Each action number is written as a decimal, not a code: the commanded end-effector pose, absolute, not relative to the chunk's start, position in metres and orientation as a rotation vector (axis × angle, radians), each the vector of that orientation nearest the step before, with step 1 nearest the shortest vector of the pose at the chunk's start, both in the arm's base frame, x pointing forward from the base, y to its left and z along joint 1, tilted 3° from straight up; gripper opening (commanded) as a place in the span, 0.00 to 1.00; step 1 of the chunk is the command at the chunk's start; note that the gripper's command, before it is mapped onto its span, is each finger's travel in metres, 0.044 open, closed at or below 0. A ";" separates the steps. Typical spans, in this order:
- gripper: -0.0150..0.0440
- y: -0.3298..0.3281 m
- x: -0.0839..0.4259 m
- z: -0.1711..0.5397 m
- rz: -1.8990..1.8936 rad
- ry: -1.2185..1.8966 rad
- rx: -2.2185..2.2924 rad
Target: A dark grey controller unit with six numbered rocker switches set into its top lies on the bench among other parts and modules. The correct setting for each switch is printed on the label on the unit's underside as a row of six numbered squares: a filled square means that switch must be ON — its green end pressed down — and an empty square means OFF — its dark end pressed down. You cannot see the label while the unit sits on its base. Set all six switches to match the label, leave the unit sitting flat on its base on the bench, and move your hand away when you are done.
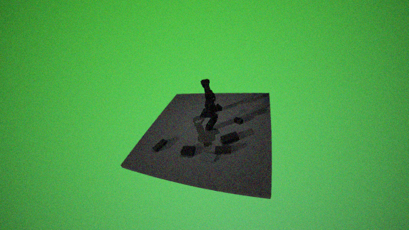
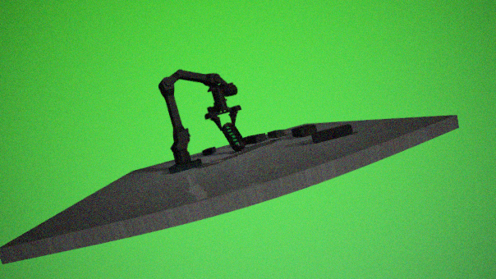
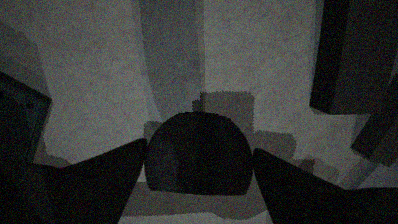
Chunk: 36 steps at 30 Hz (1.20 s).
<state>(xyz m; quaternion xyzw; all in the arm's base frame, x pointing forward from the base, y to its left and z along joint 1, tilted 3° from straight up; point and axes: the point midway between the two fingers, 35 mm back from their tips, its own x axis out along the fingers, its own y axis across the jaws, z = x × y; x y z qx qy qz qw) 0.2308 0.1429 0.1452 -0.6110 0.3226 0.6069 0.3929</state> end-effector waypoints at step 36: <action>0.83 0.161 0.218 0.123 1.544 0.846 -1.545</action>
